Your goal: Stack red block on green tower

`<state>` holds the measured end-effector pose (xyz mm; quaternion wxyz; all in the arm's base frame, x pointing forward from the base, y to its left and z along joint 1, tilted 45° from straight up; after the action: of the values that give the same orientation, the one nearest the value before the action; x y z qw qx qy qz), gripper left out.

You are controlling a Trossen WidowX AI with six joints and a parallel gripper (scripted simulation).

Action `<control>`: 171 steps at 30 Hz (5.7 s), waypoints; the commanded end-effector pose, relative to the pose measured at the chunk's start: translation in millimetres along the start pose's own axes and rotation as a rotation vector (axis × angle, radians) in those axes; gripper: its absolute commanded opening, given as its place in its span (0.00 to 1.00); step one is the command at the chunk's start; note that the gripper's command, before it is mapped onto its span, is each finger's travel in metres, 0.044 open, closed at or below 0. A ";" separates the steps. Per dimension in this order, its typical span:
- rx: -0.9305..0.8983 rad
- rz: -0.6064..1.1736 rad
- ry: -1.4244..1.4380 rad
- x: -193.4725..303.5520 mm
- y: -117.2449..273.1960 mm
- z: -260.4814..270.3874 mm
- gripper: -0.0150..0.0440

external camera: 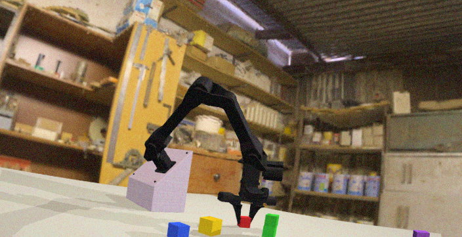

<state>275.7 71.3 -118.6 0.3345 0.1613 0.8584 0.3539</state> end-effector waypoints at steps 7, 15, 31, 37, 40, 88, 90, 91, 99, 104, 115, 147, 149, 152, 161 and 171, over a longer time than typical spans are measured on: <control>0.004 -0.002 0.009 0.5 31.0 1.2 0.25; 0.004 -0.002 0.010 0.8 65.4 1.7 0.25; 0.002 0.000 0.010 1.2 117.8 2.1 0.25; 0.002 0.001 0.010 -0.5 118.1 3.4 0.25; 0.000 0.001 0.010 -10.8 119.3 10.8 0.25; 0.003 -0.007 0.005 -114.8 68.6 56.7 0.25; 0.003 -0.007 0.005 -114.7 69.0 56.7 0.25; 0.003 -0.007 0.005 -114.7 69.2 56.7 0.25; 0.003 -0.007 0.005 -114.7 68.7 56.7 0.25; 0.003 -0.007 0.005 -114.7 68.7 56.7 0.25; 0.003 -0.007 0.005 -114.8 67.7 56.7 0.25; -0.001 -0.004 0.000 -115.2 68.6 57.3 0.88; -0.001 -0.004 0.000 -115.2 68.6 57.3 0.97; -0.001 -0.004 0.000 -115.2 68.6 57.3 1.00; -0.001 -0.004 0.000 -115.2 68.6 57.3 1.00; -0.001 -0.004 0.000 -115.2 68.6 57.3 1.00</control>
<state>401.0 88.8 -46.6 0.3344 0.1595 0.8590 0.3534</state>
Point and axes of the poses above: the point midway between the two fingers, 35 mm back from their tips, its own y axis back along the fingers, its own z axis across the jaws, x = y × z, the point moved 9 cm from there along y, back along the fingers, and after that the axes turned 6 degrees about -y, right-handed, at the moved point
